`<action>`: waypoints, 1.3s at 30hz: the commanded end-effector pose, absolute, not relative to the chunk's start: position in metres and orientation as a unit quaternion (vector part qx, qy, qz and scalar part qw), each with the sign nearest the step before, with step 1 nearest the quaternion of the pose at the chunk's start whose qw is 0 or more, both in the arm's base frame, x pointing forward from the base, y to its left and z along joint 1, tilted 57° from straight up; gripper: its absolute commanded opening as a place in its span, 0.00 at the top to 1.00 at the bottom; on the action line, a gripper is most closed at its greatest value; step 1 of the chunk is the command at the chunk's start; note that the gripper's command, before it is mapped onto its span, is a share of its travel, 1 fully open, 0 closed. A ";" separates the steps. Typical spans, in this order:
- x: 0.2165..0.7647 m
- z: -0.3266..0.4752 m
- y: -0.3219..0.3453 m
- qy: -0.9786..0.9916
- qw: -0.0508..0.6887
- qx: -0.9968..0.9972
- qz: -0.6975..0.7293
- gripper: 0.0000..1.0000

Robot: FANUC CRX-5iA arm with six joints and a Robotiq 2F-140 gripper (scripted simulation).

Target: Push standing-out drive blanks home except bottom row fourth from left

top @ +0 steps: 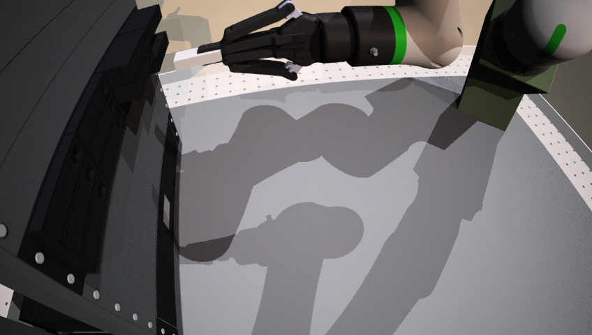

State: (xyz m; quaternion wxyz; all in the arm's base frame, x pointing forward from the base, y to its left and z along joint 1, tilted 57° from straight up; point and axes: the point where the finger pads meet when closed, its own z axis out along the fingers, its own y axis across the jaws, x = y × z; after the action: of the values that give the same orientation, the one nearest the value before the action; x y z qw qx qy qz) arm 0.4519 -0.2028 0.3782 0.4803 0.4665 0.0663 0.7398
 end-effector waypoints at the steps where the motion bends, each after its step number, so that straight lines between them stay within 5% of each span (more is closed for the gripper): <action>1: 0.456 0.382 -0.205 0.066 0.481 0.466 0.740 1.00; 39: 0.480 0.400 -0.216 0.066 0.481 0.466 0.740 1.00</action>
State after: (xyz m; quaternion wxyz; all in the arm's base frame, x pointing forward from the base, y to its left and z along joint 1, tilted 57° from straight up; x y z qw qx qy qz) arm 0.4804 -0.2163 0.3998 0.4807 0.4662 0.0662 0.7398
